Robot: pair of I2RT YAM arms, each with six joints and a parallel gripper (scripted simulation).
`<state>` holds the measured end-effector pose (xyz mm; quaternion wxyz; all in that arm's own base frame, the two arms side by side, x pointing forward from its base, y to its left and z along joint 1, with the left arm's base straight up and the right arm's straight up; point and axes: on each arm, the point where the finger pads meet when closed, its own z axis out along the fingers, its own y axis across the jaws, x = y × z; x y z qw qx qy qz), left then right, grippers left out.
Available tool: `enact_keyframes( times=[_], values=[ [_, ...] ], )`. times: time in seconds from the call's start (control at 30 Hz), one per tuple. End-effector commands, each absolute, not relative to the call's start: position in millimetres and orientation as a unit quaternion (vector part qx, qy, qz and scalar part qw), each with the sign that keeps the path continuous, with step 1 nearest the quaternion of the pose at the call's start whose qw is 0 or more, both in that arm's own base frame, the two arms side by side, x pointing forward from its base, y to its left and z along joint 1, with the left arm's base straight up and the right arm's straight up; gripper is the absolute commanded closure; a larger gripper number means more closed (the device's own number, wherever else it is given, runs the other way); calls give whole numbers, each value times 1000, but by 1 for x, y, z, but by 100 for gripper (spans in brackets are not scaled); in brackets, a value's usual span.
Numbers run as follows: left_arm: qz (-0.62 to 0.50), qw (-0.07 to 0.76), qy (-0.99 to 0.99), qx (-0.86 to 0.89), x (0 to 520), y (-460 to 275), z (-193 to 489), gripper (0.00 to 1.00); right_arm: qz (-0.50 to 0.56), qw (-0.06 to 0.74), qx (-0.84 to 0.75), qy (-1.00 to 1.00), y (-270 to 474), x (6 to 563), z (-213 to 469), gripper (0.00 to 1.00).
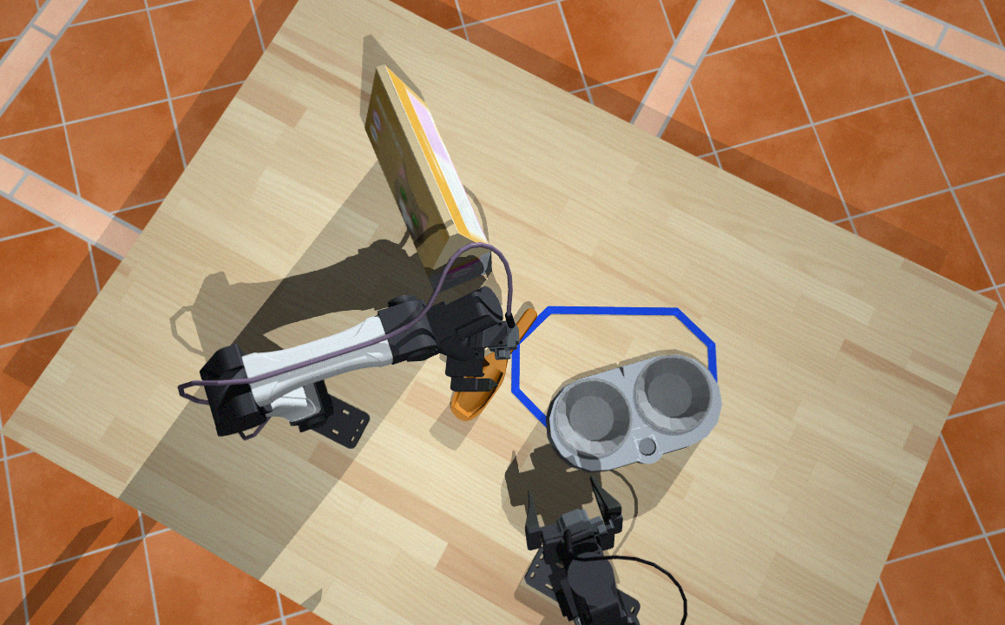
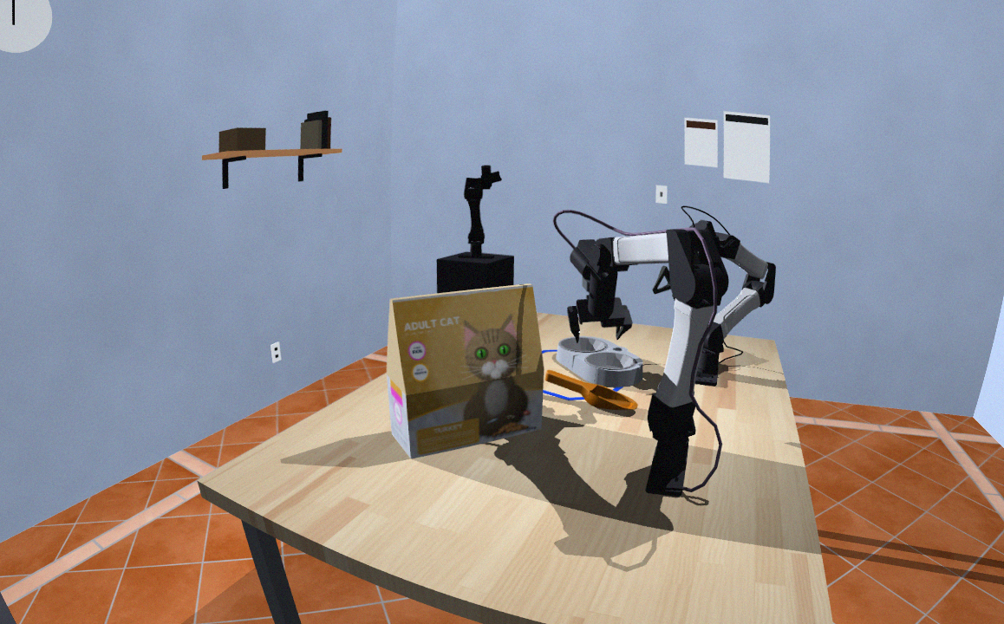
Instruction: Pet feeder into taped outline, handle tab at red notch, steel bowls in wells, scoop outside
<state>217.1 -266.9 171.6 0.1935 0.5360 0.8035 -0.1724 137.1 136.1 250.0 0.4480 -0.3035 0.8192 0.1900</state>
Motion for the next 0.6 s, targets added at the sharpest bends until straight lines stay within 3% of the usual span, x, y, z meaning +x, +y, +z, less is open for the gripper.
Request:
enact_keyframes(
  times=[0.0, 0.57],
  values=[
    [-114, 199, 862, 452, 255, -262, 148, 0, 220, 493, -255, 802, 143, 143, 271, 0],
    [-92, 170, 886, 423, 268, -261, 123, 0, 224, 491, -267, 798, 143, 138, 272, 0]
  ],
)
